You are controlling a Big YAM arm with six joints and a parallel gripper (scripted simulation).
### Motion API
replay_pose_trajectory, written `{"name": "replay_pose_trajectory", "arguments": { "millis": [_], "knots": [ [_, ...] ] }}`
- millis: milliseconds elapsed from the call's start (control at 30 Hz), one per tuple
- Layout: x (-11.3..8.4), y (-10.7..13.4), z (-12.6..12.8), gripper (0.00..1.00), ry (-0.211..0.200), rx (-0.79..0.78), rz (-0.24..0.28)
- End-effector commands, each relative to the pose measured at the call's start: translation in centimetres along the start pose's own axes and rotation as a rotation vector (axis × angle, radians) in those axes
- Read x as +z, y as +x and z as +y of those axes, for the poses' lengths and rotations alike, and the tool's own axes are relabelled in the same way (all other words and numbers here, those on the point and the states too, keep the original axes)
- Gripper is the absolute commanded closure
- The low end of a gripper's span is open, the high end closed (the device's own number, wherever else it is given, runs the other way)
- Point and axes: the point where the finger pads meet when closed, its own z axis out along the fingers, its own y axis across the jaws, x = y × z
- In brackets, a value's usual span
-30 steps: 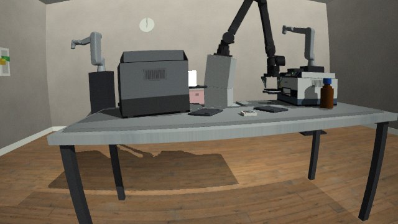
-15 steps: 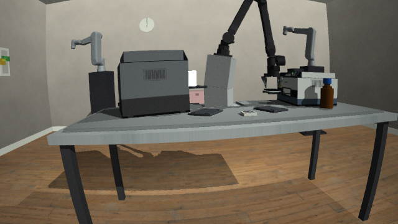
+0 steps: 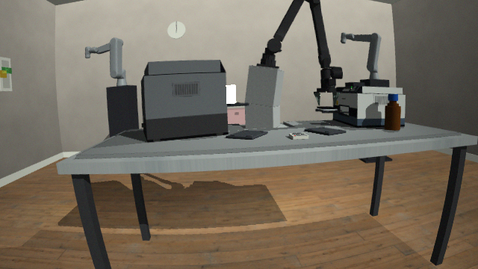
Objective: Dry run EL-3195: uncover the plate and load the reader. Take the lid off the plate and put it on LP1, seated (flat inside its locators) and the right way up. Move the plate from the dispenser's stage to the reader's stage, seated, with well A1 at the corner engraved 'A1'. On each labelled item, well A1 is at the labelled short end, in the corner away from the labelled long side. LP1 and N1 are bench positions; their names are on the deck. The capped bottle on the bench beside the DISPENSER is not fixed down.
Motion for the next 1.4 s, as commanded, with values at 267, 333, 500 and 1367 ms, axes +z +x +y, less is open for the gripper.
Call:
{"name": "replay_pose_trajectory", "arguments": {
  "millis": [267,333,500,1367],
  "knots": [
    [-0.5,0.3,1.5,0.00,-0.036,-0.001,-0.002],
    [-0.5,0.3,1.5,0.00,-0.036,-0.001,-0.002],
    [-0.3,0.0,1.3,0.00,-0.032,0.007,-0.003],
    [1.2,-0.1,0.6,0.00,-0.012,-0.009,-0.001]
  ]
}}
